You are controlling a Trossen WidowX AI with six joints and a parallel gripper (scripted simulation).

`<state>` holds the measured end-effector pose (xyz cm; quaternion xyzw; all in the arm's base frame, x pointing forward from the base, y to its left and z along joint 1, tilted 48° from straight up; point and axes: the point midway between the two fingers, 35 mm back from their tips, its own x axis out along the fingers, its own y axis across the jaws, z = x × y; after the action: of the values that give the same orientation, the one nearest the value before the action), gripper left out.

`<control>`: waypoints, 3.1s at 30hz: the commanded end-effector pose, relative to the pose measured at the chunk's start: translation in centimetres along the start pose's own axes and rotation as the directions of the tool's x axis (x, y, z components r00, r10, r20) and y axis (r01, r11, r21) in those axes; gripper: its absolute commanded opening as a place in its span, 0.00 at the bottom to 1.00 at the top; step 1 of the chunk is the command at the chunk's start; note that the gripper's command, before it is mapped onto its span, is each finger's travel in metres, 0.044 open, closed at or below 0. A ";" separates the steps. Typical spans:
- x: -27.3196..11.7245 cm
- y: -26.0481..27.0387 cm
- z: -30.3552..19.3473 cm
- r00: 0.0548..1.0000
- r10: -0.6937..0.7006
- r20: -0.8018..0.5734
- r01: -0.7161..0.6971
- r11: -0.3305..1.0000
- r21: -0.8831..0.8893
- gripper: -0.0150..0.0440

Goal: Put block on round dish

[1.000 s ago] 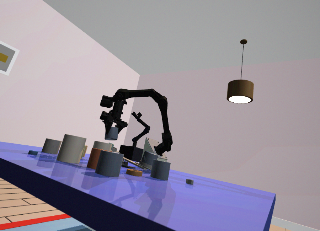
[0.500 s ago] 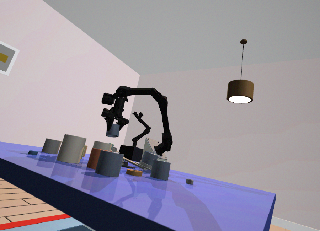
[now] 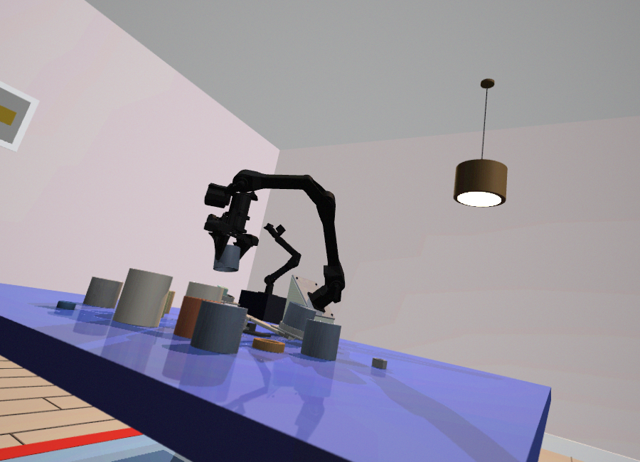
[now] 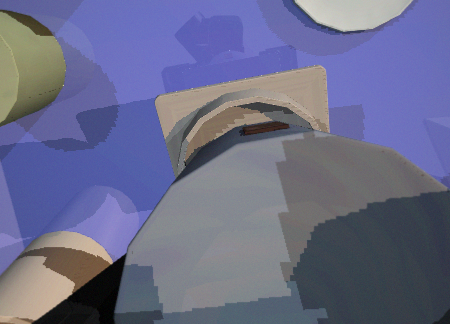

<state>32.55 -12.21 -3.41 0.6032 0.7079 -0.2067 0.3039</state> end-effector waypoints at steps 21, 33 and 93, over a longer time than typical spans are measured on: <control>0.0 0.0 0.0 1.000 0.000 0.000 0.000 1.000 0.001 0.25; 0.0 0.0 0.0 1.000 0.000 0.000 0.000 1.000 0.001 0.25; 12.8 -19.8 13.0 1.000 0.000 0.020 0.000 1.000 0.001 0.25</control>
<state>14.18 -15.09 -22.93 0.5993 0.7093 -0.2106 0.3056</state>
